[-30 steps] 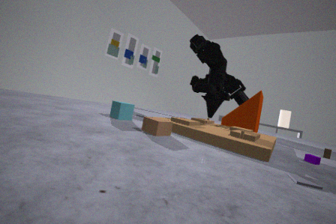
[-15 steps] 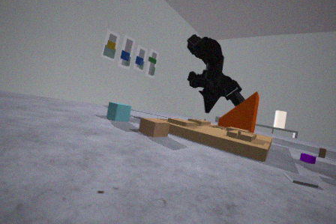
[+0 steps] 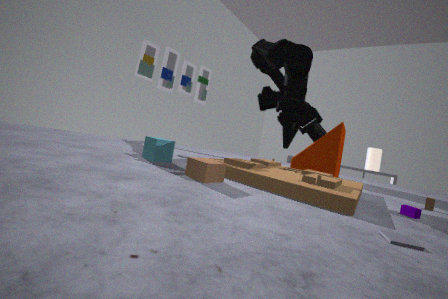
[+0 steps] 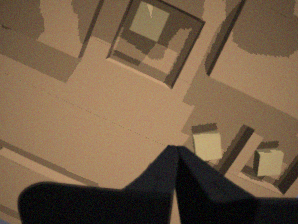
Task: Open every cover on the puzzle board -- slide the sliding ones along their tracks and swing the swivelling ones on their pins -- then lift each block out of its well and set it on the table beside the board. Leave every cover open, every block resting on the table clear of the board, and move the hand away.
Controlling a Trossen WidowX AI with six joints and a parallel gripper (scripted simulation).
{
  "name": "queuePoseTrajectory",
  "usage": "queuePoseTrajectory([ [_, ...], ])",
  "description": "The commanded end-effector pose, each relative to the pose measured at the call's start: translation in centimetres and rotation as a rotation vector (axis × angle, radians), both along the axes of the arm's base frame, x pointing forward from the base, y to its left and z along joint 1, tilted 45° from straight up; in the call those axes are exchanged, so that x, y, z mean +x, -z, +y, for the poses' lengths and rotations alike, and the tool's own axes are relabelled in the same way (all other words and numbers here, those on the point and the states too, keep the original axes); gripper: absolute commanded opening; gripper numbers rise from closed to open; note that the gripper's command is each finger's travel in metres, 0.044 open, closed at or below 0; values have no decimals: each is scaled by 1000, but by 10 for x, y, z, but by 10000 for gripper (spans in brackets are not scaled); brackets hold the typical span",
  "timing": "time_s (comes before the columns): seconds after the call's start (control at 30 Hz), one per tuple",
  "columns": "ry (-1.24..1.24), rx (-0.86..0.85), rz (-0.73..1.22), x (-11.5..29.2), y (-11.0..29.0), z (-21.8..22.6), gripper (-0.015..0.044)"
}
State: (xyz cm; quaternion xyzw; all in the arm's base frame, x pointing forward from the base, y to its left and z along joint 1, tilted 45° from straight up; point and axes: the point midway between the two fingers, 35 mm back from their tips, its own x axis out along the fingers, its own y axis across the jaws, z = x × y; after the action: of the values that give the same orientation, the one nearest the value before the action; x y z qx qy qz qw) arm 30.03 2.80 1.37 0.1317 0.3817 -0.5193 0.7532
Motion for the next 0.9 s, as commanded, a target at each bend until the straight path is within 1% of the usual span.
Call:
queuePoseTrajectory([
  [0.0, -111, -17, 109, 8, 10, 16, 0],
  [0.37, -470, -98, 445, 23, 45, 65, 0],
  [0.73, -811, -183, 766, 25, 87, 111, 0],
  [0.87, -855, -197, 810, 24, 93, 117, 0],
])
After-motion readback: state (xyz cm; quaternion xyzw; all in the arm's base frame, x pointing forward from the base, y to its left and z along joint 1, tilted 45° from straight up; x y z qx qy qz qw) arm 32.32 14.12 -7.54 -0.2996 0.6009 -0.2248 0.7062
